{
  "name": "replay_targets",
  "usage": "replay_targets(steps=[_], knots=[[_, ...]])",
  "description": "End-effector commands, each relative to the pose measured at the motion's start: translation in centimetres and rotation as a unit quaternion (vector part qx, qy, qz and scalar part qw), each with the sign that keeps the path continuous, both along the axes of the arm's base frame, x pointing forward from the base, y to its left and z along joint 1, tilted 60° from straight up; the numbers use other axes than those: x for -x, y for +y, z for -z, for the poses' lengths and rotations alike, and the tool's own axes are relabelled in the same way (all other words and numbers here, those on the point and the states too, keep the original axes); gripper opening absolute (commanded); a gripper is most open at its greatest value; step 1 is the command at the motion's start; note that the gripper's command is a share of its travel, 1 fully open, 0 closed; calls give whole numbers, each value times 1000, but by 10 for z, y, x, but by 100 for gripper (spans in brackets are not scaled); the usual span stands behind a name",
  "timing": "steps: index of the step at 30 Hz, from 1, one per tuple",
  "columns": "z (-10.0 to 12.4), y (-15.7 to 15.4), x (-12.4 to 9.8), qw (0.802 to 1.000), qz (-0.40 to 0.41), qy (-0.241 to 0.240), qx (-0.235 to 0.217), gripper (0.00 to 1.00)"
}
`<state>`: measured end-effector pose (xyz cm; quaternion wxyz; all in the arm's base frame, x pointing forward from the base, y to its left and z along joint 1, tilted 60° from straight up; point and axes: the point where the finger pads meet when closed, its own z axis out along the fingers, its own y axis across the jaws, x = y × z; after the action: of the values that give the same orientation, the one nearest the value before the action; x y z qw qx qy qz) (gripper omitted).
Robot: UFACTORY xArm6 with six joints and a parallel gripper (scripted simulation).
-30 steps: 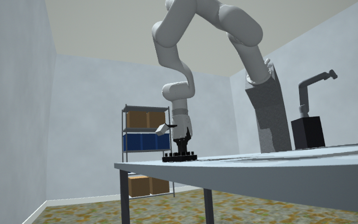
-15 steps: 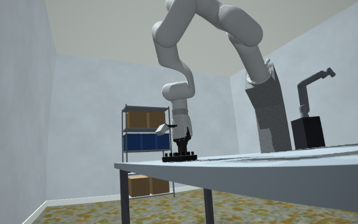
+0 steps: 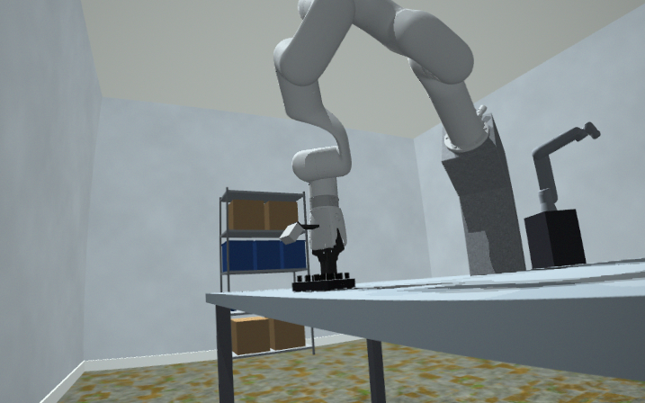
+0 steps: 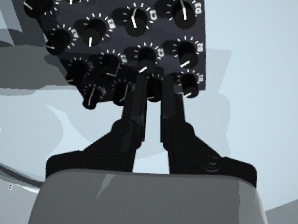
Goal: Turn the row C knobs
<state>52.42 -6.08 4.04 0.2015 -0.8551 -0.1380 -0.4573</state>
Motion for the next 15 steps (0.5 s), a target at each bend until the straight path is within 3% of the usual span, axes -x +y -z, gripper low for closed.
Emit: replay_targets(steps=[1, 8, 15], knots=[[0, -1, 0, 1000, 0, 0, 1, 8], [0, -1, 0, 1000, -8, -8, 13, 8], [0, -1, 0, 996, -44, -42, 65, 8]])
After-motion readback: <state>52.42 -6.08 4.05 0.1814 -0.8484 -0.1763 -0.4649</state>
